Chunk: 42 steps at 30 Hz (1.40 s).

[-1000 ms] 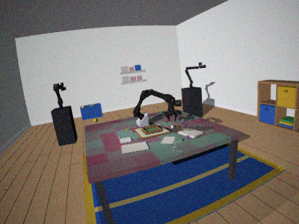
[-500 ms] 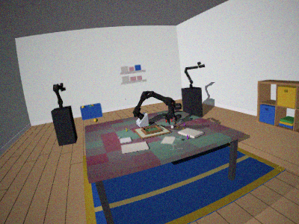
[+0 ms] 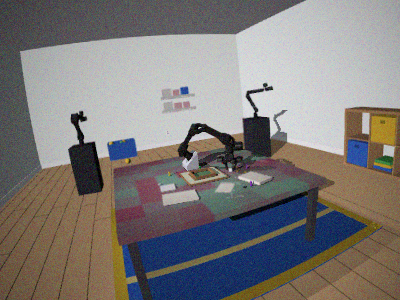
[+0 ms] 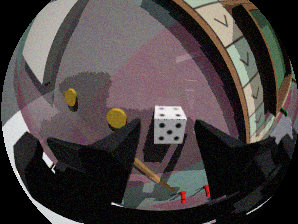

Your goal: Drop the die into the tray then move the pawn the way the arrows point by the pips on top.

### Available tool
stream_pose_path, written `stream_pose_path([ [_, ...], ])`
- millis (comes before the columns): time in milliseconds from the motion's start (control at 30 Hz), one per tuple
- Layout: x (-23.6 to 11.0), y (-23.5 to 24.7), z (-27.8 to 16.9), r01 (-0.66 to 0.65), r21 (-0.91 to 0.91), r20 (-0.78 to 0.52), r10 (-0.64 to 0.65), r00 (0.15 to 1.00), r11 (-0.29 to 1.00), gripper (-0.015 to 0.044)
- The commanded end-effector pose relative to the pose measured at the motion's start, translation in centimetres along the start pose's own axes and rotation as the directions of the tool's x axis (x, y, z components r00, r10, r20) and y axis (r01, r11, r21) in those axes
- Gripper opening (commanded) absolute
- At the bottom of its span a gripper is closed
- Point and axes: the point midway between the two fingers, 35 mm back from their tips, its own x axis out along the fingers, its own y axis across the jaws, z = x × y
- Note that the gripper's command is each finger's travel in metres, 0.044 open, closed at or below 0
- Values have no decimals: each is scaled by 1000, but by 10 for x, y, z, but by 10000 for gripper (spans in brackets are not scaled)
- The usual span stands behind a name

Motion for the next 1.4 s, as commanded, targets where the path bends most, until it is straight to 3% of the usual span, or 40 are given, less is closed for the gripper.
stream_pose_path([
  [0, 1, 0, 1, -1, -5, 4, 1, 1000, 1000, 196],
  [100, 1, 0, 1, -1, -5, 4, 1, 1000, 1000, 117],
  [300, 1, 0, 1, -1, -5, 4, 1, 1000, 1000, 78],
  [400, -1, 2, 0, -12, -17, -2, 12, 1000, 1000, 0],
  [1033, -118, 0, 8, -4, -7, 0, 4, 1000, 1000, 0],
  [1200, -122, -2, 10, -3, -26, 0, 3, 1000, 1000, 0],
  [1367, -122, -10, 22, -5, -170, -1, 5, 1000, 985, 0],
])
